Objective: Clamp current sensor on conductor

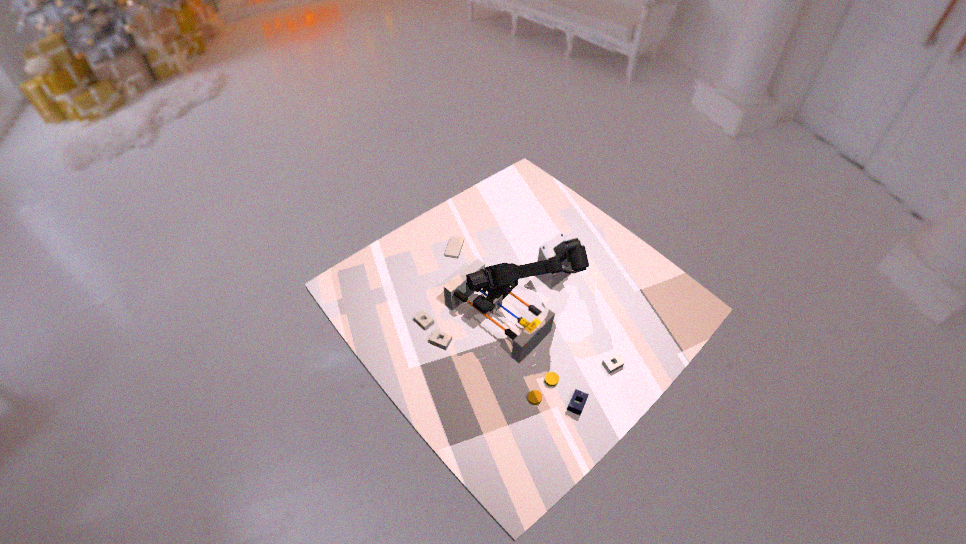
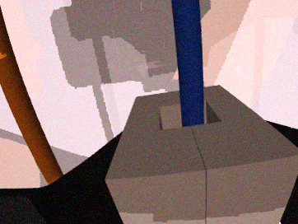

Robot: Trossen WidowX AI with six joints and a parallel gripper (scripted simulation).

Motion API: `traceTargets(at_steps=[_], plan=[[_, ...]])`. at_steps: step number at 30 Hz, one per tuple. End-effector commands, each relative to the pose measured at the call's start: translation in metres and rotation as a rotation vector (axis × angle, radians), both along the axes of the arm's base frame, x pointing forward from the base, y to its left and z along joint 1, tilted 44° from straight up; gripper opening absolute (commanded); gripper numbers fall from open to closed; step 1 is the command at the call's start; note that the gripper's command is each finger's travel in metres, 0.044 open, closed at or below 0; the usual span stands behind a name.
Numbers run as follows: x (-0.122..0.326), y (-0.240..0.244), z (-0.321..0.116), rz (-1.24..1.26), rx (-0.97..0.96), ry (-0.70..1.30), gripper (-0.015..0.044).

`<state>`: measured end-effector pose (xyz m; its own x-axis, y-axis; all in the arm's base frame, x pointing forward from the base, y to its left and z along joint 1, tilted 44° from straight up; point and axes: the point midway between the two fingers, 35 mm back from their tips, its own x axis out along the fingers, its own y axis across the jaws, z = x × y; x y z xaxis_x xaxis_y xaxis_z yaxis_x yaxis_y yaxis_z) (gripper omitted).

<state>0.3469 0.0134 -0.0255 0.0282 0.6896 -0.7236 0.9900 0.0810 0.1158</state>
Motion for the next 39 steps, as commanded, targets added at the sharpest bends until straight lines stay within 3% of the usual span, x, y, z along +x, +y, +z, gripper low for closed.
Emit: traceTargets(at_steps=[1, 15, 20, 39], plan=[[0.0, 0.0, 0.0, 0.0, 0.0, 0.0, 0.0218], [0.0, 0.0, 0.0, 0.0, 0.0, 0.0, 0.0124], [0.0, -0.0022, 0.0022, 0.002, 0.002, 0.005, 0.0], [-0.0012, 0.0001, 0.0007, -0.025, 0.009, -0.016, 0.0]])
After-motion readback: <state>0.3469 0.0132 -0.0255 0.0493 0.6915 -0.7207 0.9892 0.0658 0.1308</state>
